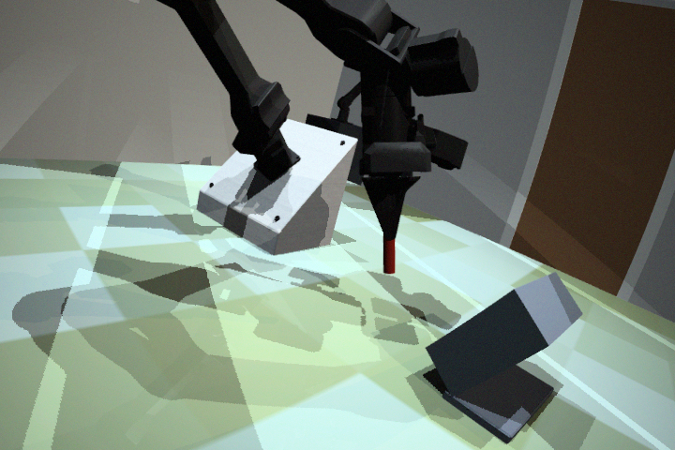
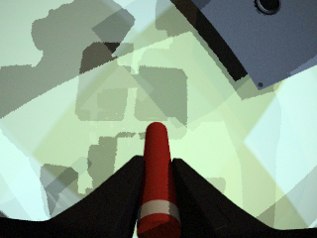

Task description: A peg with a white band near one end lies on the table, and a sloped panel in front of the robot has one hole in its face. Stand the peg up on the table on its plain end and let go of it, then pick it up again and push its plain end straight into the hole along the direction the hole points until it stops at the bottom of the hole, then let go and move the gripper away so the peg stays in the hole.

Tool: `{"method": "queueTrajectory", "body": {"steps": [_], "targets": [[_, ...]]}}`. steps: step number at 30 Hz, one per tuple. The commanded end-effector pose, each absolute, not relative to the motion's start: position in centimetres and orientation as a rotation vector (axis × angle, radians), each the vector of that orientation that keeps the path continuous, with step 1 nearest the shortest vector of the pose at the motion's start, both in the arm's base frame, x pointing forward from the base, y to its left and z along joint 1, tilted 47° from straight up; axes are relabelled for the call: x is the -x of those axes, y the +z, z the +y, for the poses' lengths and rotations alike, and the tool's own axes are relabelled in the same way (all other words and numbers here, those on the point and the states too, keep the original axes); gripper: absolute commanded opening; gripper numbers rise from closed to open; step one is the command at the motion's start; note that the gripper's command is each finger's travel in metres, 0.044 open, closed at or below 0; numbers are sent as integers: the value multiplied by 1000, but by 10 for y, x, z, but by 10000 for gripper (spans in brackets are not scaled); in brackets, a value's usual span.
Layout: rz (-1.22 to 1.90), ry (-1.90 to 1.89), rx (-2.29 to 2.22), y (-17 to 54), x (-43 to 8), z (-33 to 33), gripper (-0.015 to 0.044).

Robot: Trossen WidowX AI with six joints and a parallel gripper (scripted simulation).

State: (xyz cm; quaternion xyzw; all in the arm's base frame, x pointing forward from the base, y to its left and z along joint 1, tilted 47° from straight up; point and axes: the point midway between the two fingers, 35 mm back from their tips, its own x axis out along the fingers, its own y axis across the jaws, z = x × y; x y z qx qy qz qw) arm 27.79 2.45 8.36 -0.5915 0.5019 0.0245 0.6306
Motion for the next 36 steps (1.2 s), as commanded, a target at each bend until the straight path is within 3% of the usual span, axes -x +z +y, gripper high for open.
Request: {"method": "queueTrajectory", "body": {"steps": [1, 36], "targets": [[1135, 69, 1381, 81, -278, 25, 0], [958, 145, 1541, 68, -292, 42, 0]]}}
